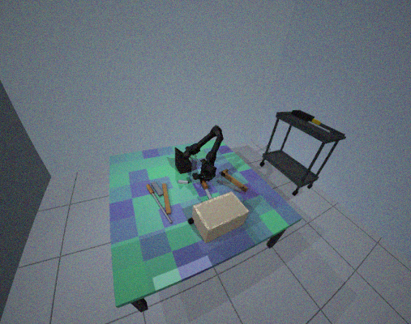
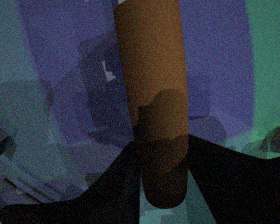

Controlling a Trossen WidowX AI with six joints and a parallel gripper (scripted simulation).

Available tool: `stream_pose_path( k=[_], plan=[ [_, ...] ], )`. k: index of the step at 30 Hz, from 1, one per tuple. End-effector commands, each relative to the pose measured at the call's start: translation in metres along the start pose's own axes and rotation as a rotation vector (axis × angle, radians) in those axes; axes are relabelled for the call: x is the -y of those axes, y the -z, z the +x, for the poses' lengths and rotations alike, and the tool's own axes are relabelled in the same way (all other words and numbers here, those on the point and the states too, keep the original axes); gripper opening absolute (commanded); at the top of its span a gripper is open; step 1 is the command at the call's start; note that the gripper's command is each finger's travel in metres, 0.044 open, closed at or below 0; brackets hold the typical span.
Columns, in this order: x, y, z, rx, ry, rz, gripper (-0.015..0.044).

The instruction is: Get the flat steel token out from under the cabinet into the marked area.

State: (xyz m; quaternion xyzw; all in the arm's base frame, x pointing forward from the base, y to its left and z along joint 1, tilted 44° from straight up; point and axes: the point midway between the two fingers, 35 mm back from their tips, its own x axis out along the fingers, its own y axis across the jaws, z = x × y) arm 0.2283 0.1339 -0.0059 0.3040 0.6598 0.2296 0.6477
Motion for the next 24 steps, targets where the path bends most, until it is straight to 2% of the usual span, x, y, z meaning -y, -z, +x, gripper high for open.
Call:
stream_pose_path(
  k=[1,24],
  plan=[
    [-0.0013,0.0004,-0.0004,-0.001,-0.006,-0.038,0.0],
    [-0.0016,0.0011,-0.0016,-0.002,-0.005,-0.215,0.0]
  ],
)
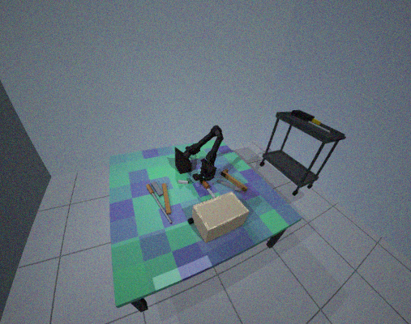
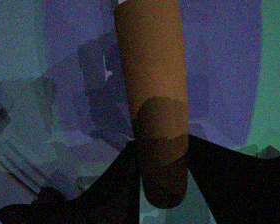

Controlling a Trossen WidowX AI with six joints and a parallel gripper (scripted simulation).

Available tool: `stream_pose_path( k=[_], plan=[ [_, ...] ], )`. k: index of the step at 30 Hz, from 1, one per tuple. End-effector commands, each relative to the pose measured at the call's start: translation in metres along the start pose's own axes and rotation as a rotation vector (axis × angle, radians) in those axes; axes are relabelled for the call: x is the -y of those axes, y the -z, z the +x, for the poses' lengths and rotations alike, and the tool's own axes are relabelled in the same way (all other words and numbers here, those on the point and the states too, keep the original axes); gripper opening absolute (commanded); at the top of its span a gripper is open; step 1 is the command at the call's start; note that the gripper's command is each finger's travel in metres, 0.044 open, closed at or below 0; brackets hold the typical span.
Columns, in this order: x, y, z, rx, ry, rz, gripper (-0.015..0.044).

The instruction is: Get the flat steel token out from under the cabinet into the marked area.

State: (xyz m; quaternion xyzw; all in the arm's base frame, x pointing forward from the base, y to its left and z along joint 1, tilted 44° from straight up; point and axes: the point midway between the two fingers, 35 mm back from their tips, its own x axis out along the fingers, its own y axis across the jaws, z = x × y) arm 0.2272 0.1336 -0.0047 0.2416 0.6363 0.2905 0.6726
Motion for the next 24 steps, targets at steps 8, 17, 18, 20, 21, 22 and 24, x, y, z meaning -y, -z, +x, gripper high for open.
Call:
stream_pose_path(
  k=[8,17,18,20,21,22,24],
  plan=[
    [-0.0012,-0.0001,-0.0007,0.001,-0.006,-0.09,0.0],
    [-0.0013,0.0,-0.0009,0.001,-0.005,-0.159,0.0],
    [-0.0013,0.0,-0.0009,0.001,-0.005,-0.167,0.0],
    [-0.0013,0.0,-0.001,0.001,-0.005,-0.183,0.0],
    [-0.0013,0.0,-0.001,0.001,-0.005,-0.19,0.0],
    [-0.0013,0.0001,-0.001,0.001,-0.005,-0.198,0.0],
    [-0.0013,0.0001,-0.0011,0.001,-0.005,-0.214,0.0]
  ],
)
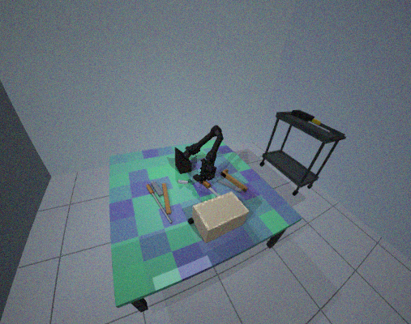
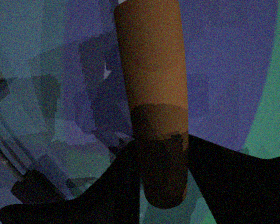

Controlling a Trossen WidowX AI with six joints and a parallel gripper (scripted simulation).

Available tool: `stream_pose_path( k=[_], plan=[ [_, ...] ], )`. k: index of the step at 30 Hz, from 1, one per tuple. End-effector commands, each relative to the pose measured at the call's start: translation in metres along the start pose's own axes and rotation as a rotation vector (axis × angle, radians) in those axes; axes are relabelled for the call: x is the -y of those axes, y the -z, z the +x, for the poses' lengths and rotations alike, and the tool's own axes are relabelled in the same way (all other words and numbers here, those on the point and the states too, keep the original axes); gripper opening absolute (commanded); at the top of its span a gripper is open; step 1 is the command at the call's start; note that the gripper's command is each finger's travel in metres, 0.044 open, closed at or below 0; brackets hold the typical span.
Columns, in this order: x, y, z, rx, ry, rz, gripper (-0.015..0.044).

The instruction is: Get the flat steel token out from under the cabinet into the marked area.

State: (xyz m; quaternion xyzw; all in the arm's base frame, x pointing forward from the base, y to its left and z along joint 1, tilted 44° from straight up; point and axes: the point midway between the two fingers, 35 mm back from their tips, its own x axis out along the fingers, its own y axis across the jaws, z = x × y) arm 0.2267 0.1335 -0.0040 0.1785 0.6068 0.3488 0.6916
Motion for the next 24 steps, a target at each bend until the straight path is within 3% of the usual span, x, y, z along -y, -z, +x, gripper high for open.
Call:
stream_pose_path(
  k=[1,24],
  plan=[
    [-0.0008,-0.0006,-0.0005,0.002,-0.004,-0.036,0.0],
    [-0.0008,-0.0005,-0.0008,0.002,-0.003,-0.214,0.0]
  ],
)
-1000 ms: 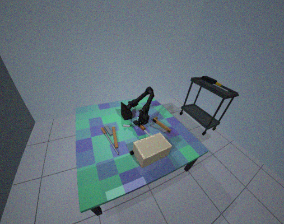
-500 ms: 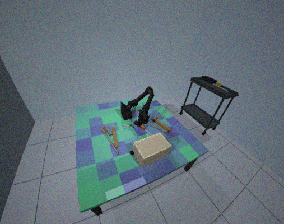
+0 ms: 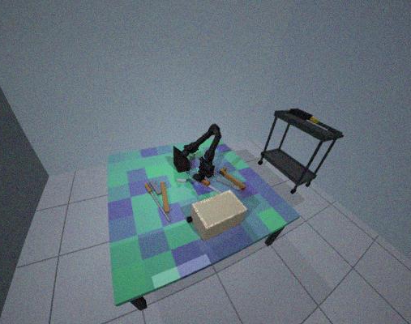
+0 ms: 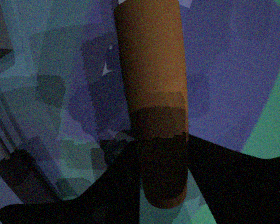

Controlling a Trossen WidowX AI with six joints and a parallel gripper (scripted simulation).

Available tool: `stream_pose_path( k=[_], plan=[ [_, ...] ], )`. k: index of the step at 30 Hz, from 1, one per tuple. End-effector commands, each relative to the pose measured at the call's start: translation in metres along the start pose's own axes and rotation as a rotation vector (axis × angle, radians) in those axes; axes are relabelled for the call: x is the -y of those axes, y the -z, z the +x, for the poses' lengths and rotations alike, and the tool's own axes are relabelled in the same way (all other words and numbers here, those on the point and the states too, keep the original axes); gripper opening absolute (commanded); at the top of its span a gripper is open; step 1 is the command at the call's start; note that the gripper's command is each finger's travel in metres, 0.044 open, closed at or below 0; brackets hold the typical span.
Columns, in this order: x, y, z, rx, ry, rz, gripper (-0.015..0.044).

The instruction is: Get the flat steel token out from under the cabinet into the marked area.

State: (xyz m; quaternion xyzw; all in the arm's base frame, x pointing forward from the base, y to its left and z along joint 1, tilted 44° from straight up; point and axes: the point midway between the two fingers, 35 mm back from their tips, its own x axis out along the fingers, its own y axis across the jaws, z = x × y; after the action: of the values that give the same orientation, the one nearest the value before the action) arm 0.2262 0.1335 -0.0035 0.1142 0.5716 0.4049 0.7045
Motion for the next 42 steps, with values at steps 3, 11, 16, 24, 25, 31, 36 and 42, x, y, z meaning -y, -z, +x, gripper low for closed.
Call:
stream_pose_path(
  k=[3,11,16,24,25,31,36,42],
  plan=[
    [0.0,-0.001,-0.001,0.003,0.0,-0.051,0.0],
    [0.0,-0.001,-0.001,0.003,0.0,-0.113,0.0],
    [0.001,-0.001,-0.001,0.003,0.0,-0.145,0.0],
    [0.008,-0.002,-0.001,0.002,0.001,-0.155,0.0],
    [0.009,-0.002,-0.001,0.002,0.001,-0.156,0.0],
    [0.014,-0.002,-0.001,0.002,0.001,-0.163,0.0],
    [0.019,-0.003,-0.001,0.002,0.002,-0.168,0.0],
    [0.025,-0.003,-0.001,0.002,0.002,-0.172,0.0]
  ],
)
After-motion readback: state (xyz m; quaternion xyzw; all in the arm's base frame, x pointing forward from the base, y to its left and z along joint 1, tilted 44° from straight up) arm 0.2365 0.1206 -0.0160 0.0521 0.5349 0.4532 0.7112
